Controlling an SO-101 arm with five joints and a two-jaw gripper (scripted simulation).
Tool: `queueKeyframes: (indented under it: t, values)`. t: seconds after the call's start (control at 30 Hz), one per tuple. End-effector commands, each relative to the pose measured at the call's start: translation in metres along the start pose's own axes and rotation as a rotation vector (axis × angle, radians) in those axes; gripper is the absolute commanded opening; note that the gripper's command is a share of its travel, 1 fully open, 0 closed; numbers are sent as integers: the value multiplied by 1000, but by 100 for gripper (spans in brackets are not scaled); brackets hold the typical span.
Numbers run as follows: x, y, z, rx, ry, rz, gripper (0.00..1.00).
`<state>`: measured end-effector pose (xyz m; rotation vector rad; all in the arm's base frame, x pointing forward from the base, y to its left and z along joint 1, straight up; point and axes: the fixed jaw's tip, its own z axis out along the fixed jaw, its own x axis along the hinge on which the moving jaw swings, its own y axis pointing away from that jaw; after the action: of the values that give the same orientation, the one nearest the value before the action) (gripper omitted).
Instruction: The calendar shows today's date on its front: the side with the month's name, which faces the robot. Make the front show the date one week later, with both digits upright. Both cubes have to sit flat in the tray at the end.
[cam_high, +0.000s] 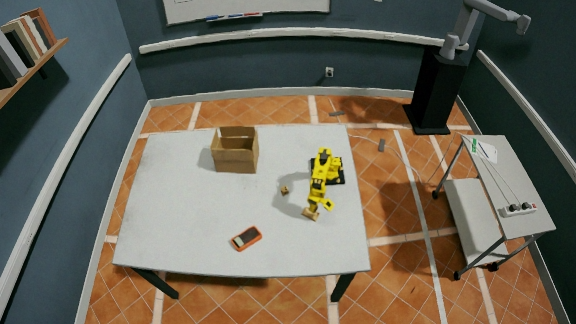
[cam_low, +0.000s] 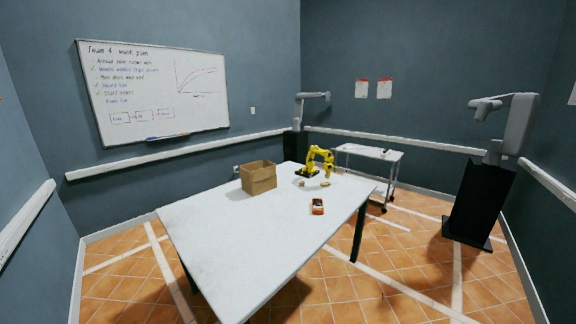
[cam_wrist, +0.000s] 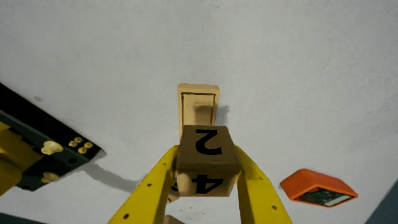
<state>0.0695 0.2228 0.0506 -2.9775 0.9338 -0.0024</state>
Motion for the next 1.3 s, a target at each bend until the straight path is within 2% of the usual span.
queueKeyframes:
  t: [0.0,0.03,0.07,1.27]
  values:
    - [-2,2,1,-1,-1,-1,0]
    - [-2,2,1,-1,-1,-1,0]
    - [-4,6,8,-26,7,5,0]
    - [-8,6,8,-26,7,8,0]
